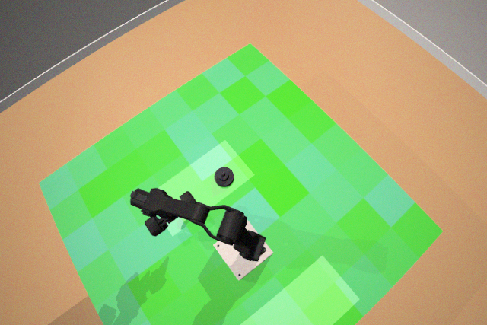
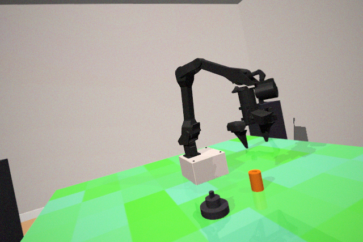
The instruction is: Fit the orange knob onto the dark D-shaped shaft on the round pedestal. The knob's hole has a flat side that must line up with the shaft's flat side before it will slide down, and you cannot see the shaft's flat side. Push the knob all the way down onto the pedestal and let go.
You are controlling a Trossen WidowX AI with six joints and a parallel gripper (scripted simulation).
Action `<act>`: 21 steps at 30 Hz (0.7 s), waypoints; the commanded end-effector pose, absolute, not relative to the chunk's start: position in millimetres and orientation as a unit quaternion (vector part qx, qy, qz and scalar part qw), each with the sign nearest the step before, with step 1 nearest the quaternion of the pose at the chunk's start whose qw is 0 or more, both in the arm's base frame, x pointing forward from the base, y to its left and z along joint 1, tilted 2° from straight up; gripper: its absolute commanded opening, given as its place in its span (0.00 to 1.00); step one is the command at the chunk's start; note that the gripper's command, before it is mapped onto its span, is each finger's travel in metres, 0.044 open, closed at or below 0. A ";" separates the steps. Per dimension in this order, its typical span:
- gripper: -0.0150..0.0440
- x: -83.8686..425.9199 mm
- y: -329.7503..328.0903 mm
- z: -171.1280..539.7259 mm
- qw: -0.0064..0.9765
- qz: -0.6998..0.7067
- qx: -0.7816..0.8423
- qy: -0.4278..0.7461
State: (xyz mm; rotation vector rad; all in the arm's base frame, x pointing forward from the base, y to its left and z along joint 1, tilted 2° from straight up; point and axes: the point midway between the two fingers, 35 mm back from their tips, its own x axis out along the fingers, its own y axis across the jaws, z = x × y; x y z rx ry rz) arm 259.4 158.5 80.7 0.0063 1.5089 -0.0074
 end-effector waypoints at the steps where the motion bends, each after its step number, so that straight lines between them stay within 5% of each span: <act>1: 1.00 289.9 105.9 78.7 0.725 -0.006 -0.003 0.689; 21: 1.00 302.3 91.7 28.8 0.725 -0.007 -0.004 0.689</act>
